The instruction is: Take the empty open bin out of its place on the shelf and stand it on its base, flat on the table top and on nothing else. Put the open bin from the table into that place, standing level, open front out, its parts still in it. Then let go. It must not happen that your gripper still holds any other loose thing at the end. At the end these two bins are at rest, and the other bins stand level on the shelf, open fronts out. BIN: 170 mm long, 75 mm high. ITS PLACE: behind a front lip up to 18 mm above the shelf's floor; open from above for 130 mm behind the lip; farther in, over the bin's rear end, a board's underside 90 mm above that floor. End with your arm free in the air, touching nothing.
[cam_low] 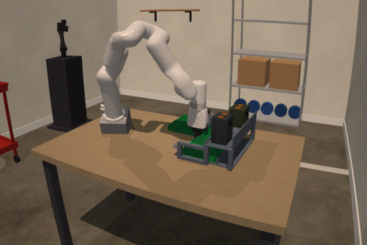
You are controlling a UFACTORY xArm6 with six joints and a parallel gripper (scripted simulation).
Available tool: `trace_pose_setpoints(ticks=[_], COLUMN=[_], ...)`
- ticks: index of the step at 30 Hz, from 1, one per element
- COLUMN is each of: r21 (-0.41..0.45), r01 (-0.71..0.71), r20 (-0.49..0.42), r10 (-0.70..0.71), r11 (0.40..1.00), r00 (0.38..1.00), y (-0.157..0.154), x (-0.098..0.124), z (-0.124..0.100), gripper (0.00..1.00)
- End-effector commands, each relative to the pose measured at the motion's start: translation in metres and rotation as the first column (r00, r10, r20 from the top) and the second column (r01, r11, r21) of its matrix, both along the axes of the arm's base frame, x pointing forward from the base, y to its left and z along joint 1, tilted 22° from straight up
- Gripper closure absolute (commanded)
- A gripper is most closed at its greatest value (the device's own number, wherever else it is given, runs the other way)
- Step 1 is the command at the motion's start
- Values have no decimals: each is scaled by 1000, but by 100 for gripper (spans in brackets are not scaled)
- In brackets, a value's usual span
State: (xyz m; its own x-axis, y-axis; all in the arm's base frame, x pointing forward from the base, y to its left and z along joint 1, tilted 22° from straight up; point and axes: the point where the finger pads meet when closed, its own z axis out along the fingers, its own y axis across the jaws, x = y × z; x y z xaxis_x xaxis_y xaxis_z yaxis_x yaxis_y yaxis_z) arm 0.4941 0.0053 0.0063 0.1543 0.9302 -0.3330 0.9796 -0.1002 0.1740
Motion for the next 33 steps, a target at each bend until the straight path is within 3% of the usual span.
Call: trace_pose_setpoints(ticks=[1, 33], r21=[1, 1], r01=[-1, -1], r20=[4, 4], r10=[1, 1], r11=[1000, 1000], r00=[1000, 1000], y=[1, 4], x=[1, 0], z=[1, 11], gripper=[100, 100])
